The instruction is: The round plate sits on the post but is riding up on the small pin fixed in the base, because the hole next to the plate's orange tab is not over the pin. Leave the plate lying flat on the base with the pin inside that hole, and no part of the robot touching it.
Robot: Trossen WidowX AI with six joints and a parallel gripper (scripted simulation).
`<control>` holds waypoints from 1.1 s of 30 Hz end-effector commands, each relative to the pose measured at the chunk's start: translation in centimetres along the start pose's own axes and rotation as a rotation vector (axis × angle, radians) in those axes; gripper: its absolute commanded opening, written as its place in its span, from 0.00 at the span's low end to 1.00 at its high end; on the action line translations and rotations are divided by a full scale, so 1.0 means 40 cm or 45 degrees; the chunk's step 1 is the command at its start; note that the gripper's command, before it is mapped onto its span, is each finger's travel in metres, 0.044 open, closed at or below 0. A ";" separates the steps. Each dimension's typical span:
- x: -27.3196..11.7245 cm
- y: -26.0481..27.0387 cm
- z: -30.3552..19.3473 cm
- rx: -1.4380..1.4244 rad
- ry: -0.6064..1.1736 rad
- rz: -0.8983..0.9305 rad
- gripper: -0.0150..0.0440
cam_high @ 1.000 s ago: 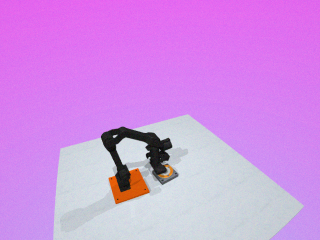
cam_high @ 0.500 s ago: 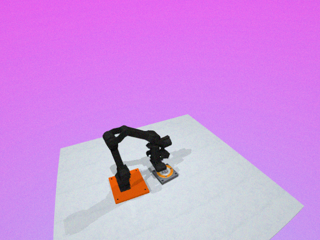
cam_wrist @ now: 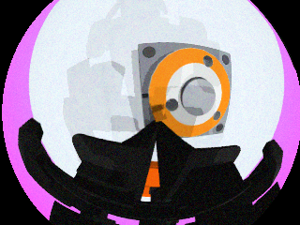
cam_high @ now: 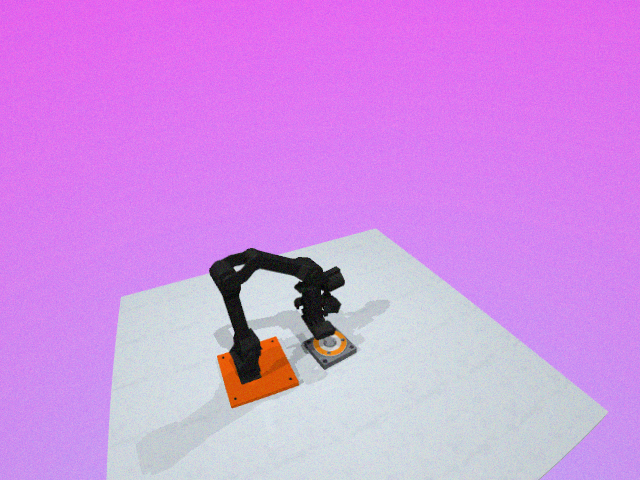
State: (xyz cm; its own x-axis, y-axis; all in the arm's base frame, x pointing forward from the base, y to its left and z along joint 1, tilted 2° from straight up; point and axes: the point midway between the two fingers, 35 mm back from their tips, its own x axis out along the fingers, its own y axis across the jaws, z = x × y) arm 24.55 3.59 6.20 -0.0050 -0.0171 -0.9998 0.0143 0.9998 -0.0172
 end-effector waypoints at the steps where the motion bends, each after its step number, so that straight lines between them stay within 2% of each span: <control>1: -0.003 0.008 0.015 0.005 -0.006 0.008 0.25; 15: -0.001 0.017 0.031 0.005 -0.007 0.008 0.25; 25: -0.109 0.011 0.019 0.005 -0.007 0.008 0.25; 33: -0.089 0.010 0.019 0.002 0.001 0.001 0.25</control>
State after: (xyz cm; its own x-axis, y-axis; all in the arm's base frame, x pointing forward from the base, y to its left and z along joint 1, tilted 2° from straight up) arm 25.37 4.03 9.89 -0.0034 -0.0160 -0.9999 0.0160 0.9997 -0.0160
